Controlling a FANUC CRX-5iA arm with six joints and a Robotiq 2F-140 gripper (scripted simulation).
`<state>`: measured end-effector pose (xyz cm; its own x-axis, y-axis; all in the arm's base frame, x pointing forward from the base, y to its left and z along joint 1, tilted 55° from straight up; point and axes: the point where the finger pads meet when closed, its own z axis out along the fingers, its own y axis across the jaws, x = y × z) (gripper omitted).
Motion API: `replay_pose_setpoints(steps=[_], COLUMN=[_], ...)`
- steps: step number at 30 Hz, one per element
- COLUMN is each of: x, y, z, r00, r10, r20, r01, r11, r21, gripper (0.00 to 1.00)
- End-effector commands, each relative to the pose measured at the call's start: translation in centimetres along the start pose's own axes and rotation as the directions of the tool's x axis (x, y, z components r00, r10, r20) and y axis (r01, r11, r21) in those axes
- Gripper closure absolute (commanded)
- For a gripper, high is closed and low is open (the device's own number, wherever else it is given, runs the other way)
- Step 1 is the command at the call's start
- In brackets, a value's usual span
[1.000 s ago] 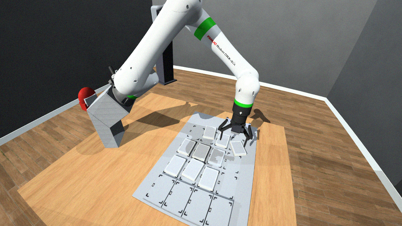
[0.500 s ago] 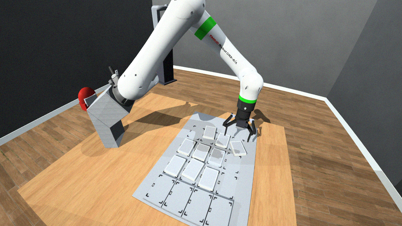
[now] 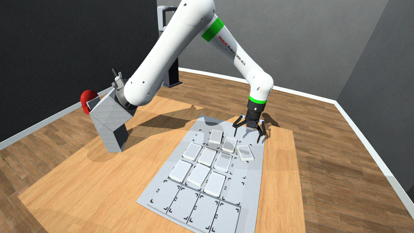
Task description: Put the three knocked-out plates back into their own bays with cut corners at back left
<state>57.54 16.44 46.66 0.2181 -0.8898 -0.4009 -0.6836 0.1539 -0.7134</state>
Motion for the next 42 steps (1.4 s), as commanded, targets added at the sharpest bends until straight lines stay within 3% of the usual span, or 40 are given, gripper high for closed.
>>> replay_pose_setpoints(steps=[1, 41, 42], x=[-0.01, -0.02, 0.30], y=[-0.11, -0.10, 0.13], z=[-0.12, -0.12, -0.03], r00=[1.000, 1.000, 0.999], r10=[0.000, 0.000, 0.033], r20=[0.000, 0.000, 0.000], r01=[0.000, 0.000, -0.033], r11=[1.000, 1.000, 0.999], r21=[0.002, 0.002, 0.002], gripper=[0.00, 0.00, 0.30])
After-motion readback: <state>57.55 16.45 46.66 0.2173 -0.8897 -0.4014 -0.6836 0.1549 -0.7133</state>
